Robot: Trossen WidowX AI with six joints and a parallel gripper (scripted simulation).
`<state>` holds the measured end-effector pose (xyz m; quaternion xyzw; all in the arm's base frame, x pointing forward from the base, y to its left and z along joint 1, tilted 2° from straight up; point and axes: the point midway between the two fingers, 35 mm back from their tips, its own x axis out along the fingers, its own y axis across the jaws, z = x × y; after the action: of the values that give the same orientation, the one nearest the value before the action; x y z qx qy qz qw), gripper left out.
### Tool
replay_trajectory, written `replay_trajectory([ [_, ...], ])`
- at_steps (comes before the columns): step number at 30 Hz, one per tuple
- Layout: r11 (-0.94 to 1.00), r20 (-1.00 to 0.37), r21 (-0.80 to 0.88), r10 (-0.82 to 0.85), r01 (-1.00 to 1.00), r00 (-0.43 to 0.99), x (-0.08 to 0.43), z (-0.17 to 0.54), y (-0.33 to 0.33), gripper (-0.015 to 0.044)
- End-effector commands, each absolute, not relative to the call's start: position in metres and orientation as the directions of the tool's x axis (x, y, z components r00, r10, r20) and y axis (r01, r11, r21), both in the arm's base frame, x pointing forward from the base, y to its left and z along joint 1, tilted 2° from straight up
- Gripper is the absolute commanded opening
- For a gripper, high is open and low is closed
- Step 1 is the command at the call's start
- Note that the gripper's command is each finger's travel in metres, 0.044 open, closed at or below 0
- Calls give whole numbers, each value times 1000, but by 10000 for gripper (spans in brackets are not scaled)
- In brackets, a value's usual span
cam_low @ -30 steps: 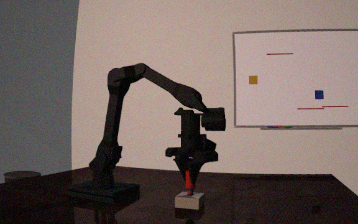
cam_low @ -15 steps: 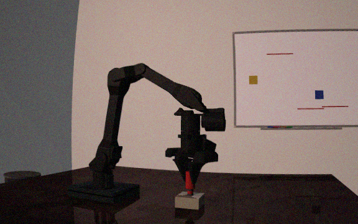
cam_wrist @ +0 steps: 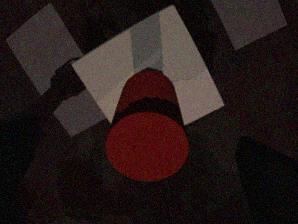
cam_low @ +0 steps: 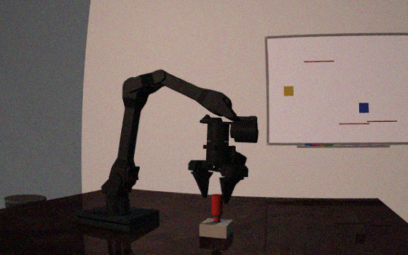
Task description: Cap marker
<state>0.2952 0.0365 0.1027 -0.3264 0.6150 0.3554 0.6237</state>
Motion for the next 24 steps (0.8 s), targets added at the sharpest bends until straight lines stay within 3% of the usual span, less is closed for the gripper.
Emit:
replay_trajectory([
  [1,531,-999,6,45,-847,22,297,148,35,440],
  [6,531,-999,6,45,-847,21,296,156,35,440],
  [9,643,-999,12,45,-766,22,296,154,35,361],
  [14,922,-999,32,44,-385,23,297,150,36,230],
  [18,996,-999,42,44,-82,23,297,147,37,125],
  [22,997,-999,42,44,-67,23,297,147,37,20],
  [24,997,-999,42,44,-67,23,297,147,37,0],
])
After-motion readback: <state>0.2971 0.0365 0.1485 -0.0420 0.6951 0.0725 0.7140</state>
